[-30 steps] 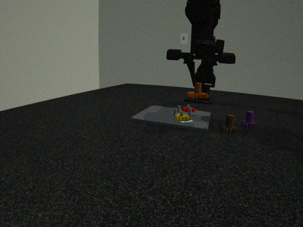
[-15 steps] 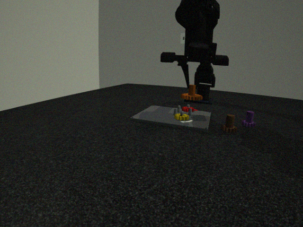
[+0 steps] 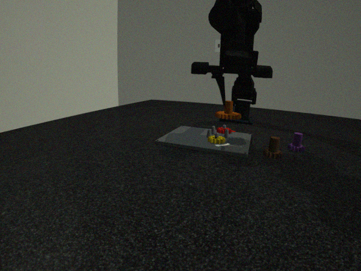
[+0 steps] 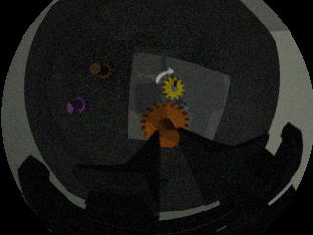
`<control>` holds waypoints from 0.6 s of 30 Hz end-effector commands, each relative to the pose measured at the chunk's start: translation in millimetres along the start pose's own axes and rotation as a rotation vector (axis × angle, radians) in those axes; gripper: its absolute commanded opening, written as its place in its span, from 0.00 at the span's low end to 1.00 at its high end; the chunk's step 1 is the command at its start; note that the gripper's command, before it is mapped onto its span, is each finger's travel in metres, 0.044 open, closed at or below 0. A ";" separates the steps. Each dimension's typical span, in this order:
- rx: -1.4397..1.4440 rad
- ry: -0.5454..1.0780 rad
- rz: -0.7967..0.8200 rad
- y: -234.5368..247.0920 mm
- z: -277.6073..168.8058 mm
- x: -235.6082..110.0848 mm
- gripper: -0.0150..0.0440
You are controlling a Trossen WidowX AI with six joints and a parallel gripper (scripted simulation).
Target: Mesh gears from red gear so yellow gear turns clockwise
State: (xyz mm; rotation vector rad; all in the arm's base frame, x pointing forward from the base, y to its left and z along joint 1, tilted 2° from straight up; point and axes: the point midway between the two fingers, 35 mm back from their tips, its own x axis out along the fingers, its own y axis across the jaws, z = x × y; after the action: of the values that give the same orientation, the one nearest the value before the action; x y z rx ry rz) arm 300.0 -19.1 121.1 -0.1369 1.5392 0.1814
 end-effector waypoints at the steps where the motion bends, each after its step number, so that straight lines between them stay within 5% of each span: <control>1: -0.019 -0.002 0.003 0.4 0.8 1.1 0.25; 18: -0.113 -0.002 0.003 0.0 0.6 25.0 0.25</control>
State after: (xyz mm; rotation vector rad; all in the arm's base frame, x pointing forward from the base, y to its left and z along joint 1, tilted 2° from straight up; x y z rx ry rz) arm 302.9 -18.9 103.3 -0.2346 1.5188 0.2729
